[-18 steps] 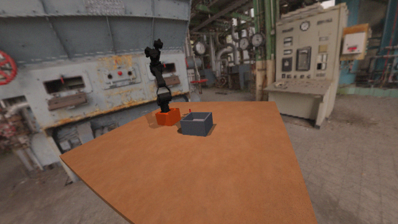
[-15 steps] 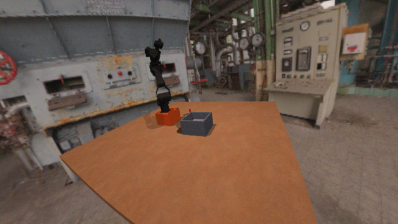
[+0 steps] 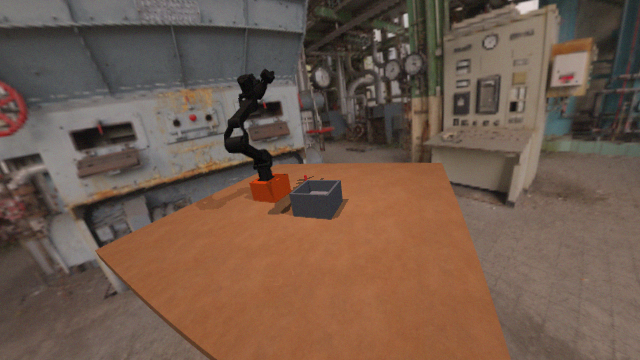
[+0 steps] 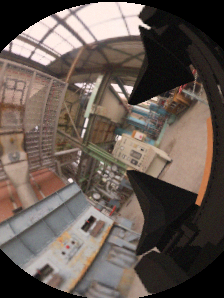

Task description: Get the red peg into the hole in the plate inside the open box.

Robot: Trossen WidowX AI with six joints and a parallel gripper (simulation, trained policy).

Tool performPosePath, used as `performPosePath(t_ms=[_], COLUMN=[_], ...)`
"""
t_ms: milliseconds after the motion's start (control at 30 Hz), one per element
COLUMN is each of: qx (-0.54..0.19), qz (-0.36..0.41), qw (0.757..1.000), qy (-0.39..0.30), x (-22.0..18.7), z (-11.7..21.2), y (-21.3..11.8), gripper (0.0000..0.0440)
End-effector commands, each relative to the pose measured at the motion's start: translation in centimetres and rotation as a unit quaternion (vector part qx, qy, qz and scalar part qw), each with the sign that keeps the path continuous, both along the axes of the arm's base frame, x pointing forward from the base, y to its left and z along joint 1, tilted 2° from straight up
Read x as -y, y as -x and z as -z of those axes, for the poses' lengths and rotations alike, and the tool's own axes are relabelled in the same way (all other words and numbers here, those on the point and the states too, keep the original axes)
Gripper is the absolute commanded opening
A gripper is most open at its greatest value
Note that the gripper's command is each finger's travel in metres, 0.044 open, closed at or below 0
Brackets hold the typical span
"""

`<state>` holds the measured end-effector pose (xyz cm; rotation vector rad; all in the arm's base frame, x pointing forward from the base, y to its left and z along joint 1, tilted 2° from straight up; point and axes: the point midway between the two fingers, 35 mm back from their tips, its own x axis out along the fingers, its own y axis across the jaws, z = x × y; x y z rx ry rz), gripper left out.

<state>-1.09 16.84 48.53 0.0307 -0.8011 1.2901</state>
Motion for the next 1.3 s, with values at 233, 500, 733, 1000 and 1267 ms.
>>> performPosePath(t_ms=[233,500,733,1000,1267], qx=[-0.120,-0.226,-0.322,-0.431,-0.534], qz=[0.070,0.138,0.196,0.256,0.308], qw=[0.985,0.950,0.904,0.836,0.753], qy=[0.104,0.167,0.203,0.225,0.231], x=[-5.7,-8.2,-8.7,-7.7,-5.8], z=[3.4,7.5,11.3,15.8,20.4], y=[-4.5,-9.6,-14.2,-18.7,-21.9], gripper=[0.0393,0.0370,0.0353,0.0338,0.0334])
